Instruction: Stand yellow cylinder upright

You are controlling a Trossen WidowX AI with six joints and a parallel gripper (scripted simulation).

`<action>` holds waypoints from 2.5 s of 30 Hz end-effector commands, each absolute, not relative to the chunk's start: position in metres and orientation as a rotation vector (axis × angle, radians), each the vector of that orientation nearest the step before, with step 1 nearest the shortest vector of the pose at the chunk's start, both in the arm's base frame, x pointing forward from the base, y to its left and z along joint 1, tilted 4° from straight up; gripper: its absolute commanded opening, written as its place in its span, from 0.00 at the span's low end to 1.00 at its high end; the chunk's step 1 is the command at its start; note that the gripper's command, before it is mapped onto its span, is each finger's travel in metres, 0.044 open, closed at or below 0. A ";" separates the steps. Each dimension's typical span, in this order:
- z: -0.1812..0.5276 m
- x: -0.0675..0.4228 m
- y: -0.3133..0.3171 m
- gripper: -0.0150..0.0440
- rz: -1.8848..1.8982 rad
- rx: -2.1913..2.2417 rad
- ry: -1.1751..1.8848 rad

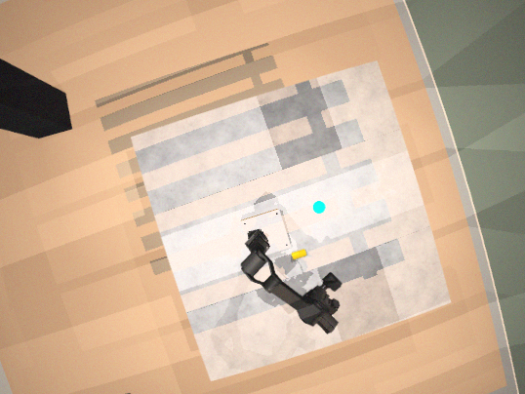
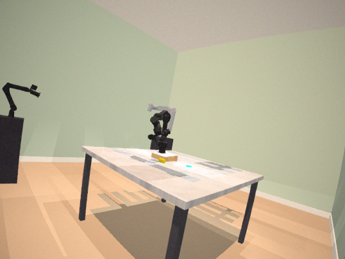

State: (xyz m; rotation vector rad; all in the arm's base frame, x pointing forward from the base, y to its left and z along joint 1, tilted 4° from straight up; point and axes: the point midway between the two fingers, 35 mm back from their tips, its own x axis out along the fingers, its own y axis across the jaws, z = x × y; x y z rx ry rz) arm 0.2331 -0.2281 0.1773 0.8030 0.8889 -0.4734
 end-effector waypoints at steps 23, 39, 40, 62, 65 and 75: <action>0.095 0.207 -0.133 0.78 -0.009 -0.129 1.540; 0.013 0.205 -0.137 0.56 -0.009 -0.129 1.541; 0.013 0.205 -0.137 0.51 -0.009 -0.129 1.541; 0.049 0.211 -0.141 0.43 -0.047 -0.109 1.521; 0.057 0.211 -0.140 0.43 -0.043 -0.111 1.523; 0.083 0.209 -0.136 0.43 -0.030 -0.118 1.530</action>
